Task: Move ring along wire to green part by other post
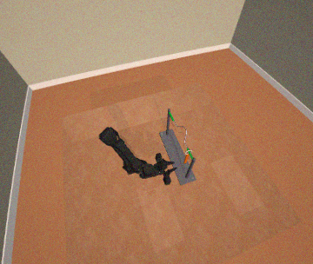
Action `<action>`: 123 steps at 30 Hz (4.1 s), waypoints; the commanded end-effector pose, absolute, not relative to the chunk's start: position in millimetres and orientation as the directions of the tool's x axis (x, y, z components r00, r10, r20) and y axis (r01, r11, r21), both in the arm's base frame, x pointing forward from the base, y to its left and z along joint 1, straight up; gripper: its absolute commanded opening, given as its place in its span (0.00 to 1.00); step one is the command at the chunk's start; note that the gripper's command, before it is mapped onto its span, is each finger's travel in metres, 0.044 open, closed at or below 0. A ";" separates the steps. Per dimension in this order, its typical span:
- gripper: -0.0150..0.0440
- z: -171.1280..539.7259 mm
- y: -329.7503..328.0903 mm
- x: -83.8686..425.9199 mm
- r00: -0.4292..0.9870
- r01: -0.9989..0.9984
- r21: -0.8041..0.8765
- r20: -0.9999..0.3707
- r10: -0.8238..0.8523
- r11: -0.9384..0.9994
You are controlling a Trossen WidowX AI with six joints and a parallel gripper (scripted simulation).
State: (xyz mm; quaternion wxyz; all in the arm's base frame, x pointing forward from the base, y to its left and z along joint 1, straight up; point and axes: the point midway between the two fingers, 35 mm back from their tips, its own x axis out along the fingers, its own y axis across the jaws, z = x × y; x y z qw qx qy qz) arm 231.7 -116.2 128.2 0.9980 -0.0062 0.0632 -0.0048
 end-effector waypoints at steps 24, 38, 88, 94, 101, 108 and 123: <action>0.53 150.3 -121.3 272.2 0.997 0.017 -0.011 -0.078 -0.018 1.000; 0.53 149.5 -122.3 293.2 0.997 0.017 -0.011 -0.076 -0.018 1.000; 0.28 143.6 -118.1 326.7 0.997 0.011 -0.013 -0.073 -0.012 1.000; 0.01 143.6 -118.1 326.7 0.997 0.011 -0.013 -0.073 -0.012 1.000; 0.00 144.5 -118.3 326.7 0.997 0.011 -0.013 -0.073 -0.012 1.000; 0.00 153.2 -119.3 326.7 0.997 0.006 -0.012 -0.073 -0.007 1.000; 0.00 153.2 -119.3 326.7 0.997 0.006 -0.012 -0.073 -0.007 1.000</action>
